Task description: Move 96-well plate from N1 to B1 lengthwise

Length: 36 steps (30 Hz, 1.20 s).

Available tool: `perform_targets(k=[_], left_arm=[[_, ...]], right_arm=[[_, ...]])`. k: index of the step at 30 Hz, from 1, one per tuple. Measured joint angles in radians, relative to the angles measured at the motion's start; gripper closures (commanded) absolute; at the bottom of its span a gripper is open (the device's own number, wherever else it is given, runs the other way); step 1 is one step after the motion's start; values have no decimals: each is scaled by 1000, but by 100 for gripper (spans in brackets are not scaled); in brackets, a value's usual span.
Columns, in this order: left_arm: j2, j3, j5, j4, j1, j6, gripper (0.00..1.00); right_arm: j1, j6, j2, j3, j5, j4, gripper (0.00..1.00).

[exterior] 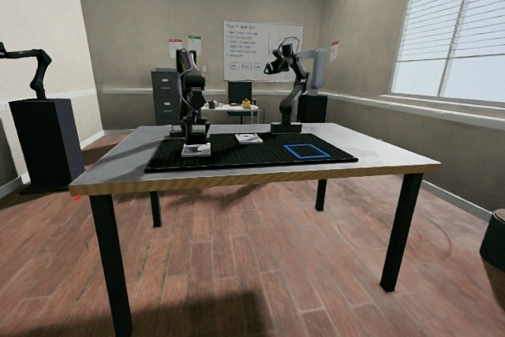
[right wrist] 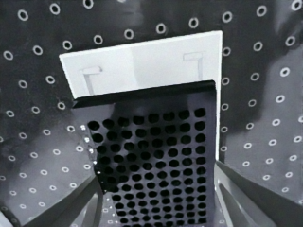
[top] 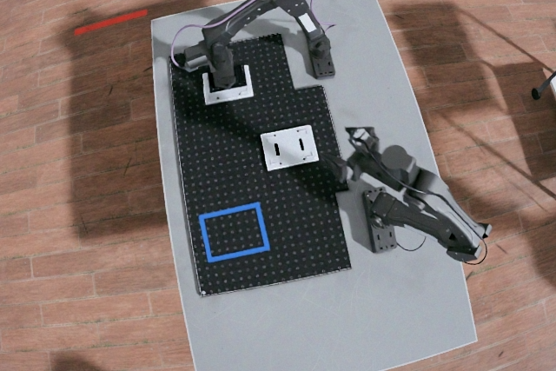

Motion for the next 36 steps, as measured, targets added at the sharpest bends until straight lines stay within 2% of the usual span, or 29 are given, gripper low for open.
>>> perform_targets(k=[6, 13, 18, 26, 36], left_arm=[[-64, 79, 14, -233, -38, 7, 0], [-83, 92, 39, -315, -53, 24, 0], [-83, 92, 64, -330, -5, 36, 0], [-83, 92, 86, -336, 117, 48, 0], [-83, 92, 117, -341, 175, 66, 0]], right_arm=[[1, 22, 0, 0, 0, 2, 21], [80, 152, -22, -30, 2, 21, 21], [283, 342, -63, -86, -3, 23, 21], [659, 641, -43, -64, -10, 18, 21], [856, 831, 72, 88, -8, -11, 21]])
